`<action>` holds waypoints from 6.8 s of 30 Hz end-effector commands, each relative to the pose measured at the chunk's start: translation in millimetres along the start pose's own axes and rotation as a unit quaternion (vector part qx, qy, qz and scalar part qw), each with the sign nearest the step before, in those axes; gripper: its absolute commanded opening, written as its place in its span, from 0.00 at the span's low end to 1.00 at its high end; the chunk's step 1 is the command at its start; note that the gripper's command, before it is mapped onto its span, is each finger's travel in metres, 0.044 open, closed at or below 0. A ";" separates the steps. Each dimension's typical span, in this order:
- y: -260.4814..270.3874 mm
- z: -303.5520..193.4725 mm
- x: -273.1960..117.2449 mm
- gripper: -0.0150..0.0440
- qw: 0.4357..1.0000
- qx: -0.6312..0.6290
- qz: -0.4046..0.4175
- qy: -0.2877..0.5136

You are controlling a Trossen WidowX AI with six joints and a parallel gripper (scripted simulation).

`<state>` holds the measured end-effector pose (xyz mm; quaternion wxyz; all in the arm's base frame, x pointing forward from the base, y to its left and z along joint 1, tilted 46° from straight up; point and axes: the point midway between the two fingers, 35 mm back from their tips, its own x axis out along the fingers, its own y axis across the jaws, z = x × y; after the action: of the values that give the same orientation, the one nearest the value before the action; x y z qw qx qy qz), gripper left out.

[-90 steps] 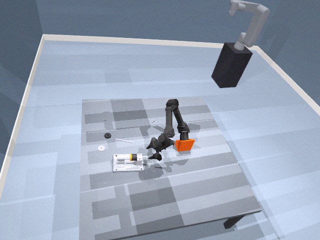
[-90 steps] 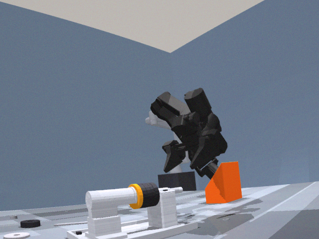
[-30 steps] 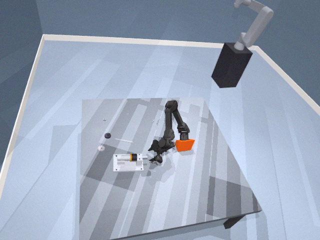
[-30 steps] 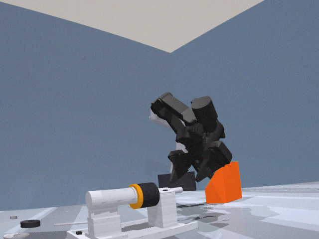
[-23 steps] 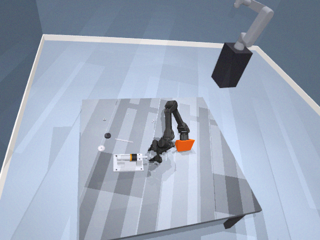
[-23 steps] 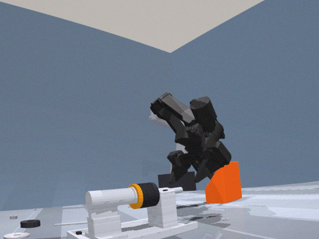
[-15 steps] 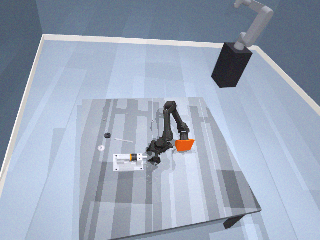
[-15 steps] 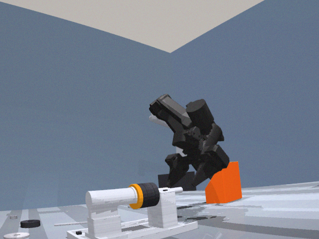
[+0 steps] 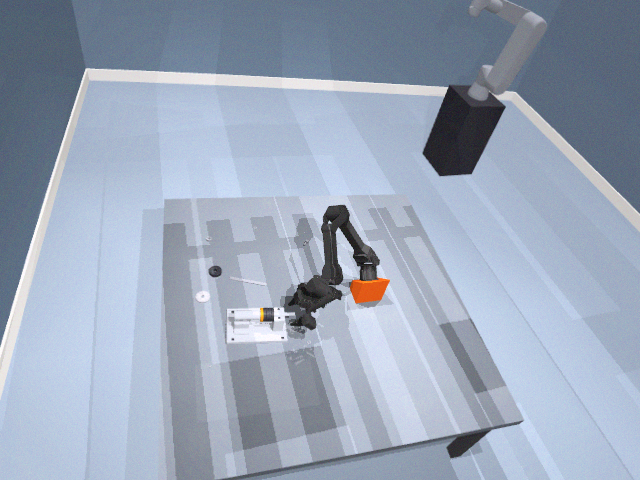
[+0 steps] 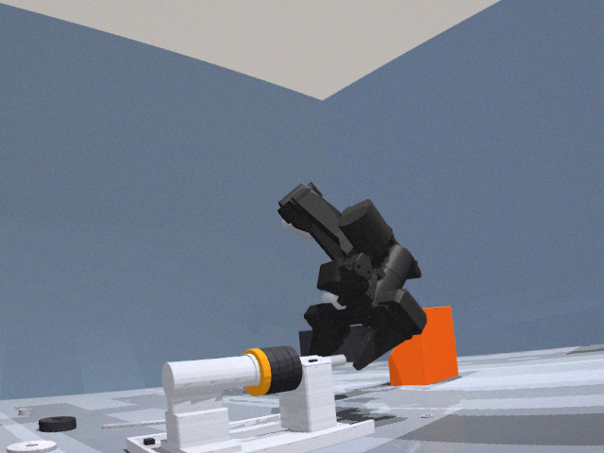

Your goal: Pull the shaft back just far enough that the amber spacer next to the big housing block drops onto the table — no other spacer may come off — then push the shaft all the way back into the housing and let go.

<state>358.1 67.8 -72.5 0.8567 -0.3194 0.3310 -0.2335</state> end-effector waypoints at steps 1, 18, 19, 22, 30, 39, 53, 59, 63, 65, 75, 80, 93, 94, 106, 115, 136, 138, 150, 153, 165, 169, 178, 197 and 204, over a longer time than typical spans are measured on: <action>0.5 -1.7 3.4 1.00 1.000 -0.004 0.001 0.000; 0.5 -1.7 3.4 1.00 1.000 -0.004 0.001 0.000; 0.5 -1.7 3.4 1.00 1.000 -0.004 0.001 0.000; 0.5 -1.7 3.4 1.00 1.000 -0.004 0.001 0.000; 0.5 -1.7 3.4 1.00 1.000 -0.004 0.001 0.000; 0.6 -1.6 8.4 1.00 1.000 -0.004 0.001 0.000; 0.2 -1.7 21.5 1.00 1.000 -0.004 0.001 0.000; 0.2 -1.7 21.5 1.00 1.000 -0.004 0.001 0.000; 0.2 -1.7 21.5 1.00 1.000 -0.004 0.001 0.000; 0.2 -1.7 21.5 1.00 1.000 -0.004 0.001 0.000; 0.5 -1.6 21.4 0.78 1.000 -0.003 -0.001 0.000; 0.5 -1.6 21.4 0.56 1.000 -0.003 -0.001 0.000; 0.5 -2.0 21.0 0.25 1.000 -0.004 0.000 0.000; 0.5 -2.5 20.5 0.25 1.000 -0.004 0.000 0.000; 0.6 -9.1 14.0 0.25 1.000 -0.004 0.001 0.000; 0.6 -13.6 9.6 0.25 1.000 -0.004 0.001 0.000; 0.6 -13.6 9.6 0.25 1.000 -0.004 0.001 0.000; 0.6 -13.7 9.5 0.25 1.000 -0.004 0.001 0.000; 0.6 -14.5 8.6 0.25 1.000 -0.004 0.001 0.000; 0.6 -14.7 8.4 0.25 1.000 -0.004 0.001 0.000; 0.6 -15.6 7.6 0.25 1.000 -0.004 0.001 0.000; 0.6 -15.9 7.3 0.25 1.000 -0.004 0.001 0.000; 0.6 -16.5 6.6 0.25 1.000 -0.004 0.001 0.000; 0.6 -17.9 5.3 0.25 1.000 -0.004 0.001 0.000; 0.6 -18.4 4.8 0.25 1.000 -0.004 0.001 0.000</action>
<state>349.9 58.9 -85.4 0.8559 -0.3228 0.3323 -0.2298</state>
